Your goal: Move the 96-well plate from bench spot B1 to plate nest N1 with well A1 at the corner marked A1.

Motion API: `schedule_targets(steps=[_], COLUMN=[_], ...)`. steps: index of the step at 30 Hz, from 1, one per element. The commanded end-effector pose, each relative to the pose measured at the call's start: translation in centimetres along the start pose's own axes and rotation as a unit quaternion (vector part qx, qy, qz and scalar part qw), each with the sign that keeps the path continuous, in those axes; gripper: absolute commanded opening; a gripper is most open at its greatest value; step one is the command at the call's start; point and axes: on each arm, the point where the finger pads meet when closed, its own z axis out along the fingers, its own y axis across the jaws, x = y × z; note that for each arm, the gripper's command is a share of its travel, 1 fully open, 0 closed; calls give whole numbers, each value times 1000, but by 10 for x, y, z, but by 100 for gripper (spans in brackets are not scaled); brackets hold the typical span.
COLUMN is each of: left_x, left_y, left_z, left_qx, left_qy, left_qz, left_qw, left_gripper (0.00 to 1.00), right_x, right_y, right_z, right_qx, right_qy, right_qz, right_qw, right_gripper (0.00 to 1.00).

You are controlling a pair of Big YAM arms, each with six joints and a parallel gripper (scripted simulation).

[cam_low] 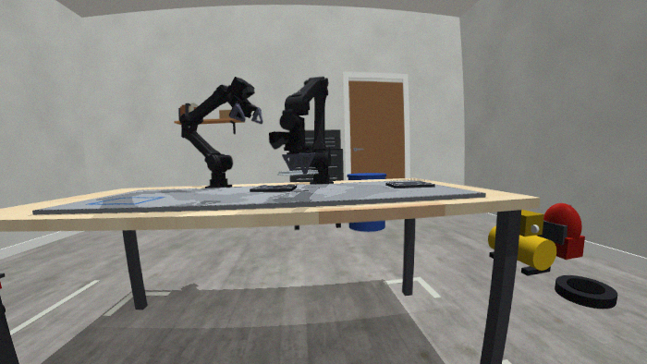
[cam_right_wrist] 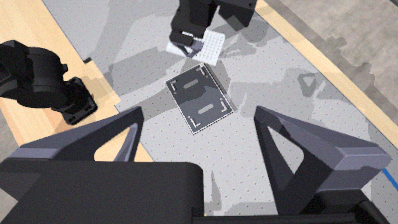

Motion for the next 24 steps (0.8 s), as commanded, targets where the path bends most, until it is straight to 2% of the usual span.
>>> schedule_targets(steps=[1, 4, 7, 12, 18, 20, 24], left_x=[-1, 3, 24, 49, 86, 86, 121], left_y=[55, 61, 88, 115, 148, 148, 173], left_z=[-18, -17, -16, -15, -14, -14, -13], left_qx=[-13, -13, -12, -11, -10, -10, -8], left_qy=[-21, -21, -22, -22, -23, -23, -24], left_qz=[-160, -183, -273, -364, -482, -482, -581], left_qw=[987, 983, 962, 931, 876, 876, 814], left_gripper=[80, 80, 80, 80, 80, 80, 80], right_x=[-20, -20, -34, -59, -100, -100, -134], right_y=[3, 3, 4, 11, 25, 25, 37], right_z=[-7, -7, -10, -2, 21, 21, 45], right_qx=[-3, -3, -4, -22, -57, -57, -88], right_qy=[-27, -27, -35, -48, -65, -65, -81], right_qz=[4, 4, 4, -15, -33, -33, -49], right_qw=[1000, 1000, 999, 998, 996, 996, 992], right_gripper=[100, 100, 100, 100, 100, 100, 100])
